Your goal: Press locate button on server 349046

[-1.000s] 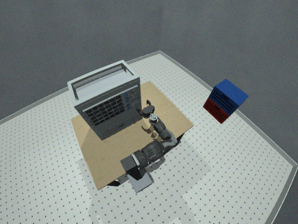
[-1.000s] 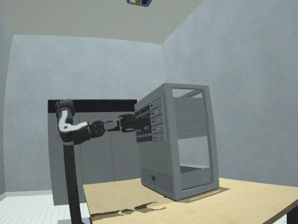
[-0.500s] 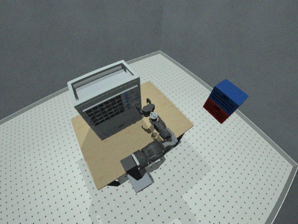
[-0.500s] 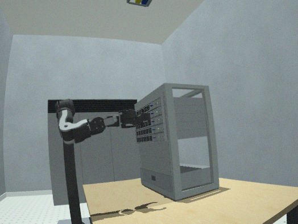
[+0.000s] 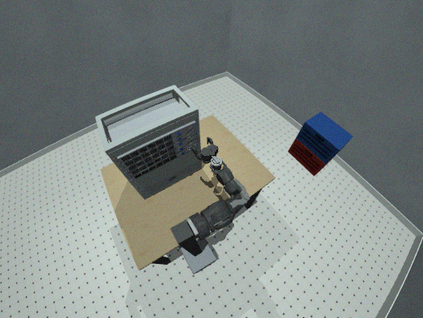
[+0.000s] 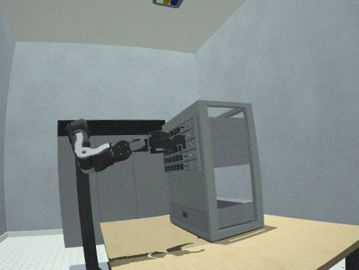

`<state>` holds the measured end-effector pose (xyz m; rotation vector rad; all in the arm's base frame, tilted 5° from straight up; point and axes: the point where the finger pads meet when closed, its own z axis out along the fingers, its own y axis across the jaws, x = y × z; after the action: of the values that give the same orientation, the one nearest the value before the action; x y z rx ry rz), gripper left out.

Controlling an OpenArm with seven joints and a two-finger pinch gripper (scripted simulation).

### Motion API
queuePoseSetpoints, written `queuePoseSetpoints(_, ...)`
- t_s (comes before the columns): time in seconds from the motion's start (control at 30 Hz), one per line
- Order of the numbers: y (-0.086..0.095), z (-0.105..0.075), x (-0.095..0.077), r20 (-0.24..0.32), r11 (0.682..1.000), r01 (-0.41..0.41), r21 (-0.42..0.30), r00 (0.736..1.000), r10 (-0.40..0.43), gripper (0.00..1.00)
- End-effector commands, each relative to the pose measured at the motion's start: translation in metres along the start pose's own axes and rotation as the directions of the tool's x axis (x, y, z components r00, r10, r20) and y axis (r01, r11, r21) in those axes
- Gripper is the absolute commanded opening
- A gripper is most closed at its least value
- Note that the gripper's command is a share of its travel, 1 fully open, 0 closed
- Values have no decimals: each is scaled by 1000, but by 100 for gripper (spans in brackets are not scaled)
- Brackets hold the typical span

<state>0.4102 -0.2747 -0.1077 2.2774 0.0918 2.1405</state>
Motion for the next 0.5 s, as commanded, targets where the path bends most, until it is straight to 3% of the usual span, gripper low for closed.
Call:
queuePoseSetpoints(0.0,-1,3,1,-2,1000,5,7,1000,-4,60)
queuePoseSetpoints(0.47,-2,30,1,-2,1000,5,7,1000,-4,60)
